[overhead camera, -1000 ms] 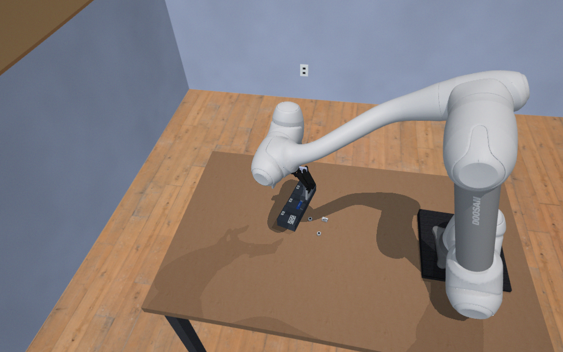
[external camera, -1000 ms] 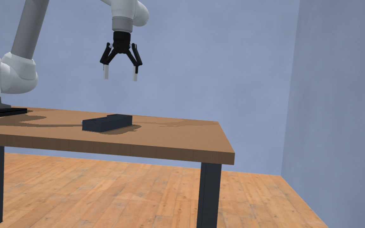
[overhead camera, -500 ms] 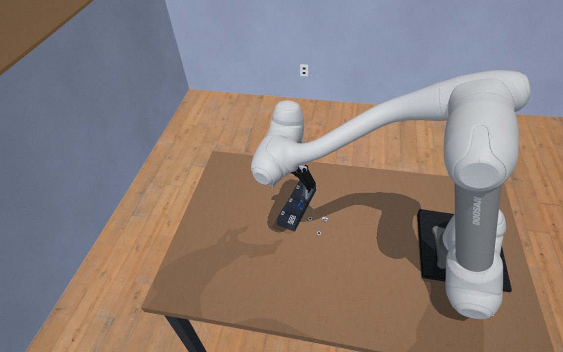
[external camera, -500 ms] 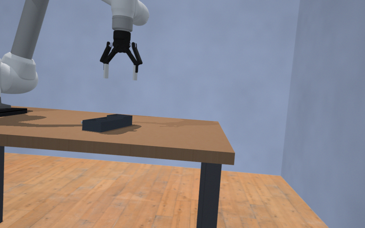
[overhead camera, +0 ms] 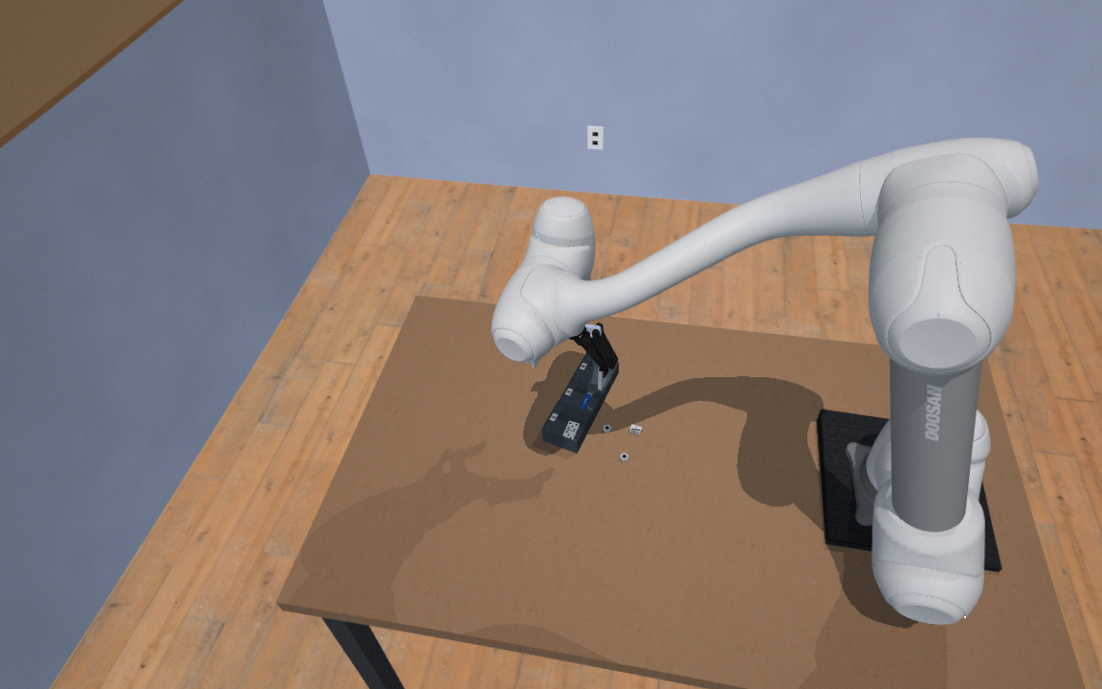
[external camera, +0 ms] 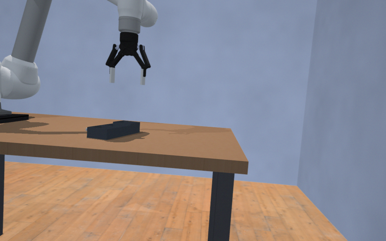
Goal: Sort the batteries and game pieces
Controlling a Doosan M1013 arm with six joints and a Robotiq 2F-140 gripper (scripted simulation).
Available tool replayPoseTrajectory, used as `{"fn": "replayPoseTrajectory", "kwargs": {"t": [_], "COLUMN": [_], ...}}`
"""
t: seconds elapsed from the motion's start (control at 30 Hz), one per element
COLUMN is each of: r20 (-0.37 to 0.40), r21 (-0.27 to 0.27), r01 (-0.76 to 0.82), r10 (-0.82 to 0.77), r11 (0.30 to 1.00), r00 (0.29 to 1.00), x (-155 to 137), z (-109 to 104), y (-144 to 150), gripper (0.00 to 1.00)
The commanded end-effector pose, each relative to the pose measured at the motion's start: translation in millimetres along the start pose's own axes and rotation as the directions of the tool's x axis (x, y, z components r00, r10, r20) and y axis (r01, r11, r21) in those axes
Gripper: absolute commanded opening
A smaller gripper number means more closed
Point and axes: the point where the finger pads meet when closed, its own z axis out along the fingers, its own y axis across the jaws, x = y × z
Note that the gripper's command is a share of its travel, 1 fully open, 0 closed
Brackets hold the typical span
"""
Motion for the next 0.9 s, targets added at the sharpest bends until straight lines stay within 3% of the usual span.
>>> {"fn": "replayPoseTrajectory", "kwargs": {"t": [0.0, 0.87], "r20": [0.0, 0.0], "r21": [0.0, 0.0], "r01": [0.0, 0.0], "r10": [0.0, 0.0], "r11": [1.0, 1.0], "r00": [1.0, 1.0], "x": [0.0, 0.0], "z": [-0.1, -0.1], "y": [0.0, 0.0], "gripper": [1.0, 1.0]}}
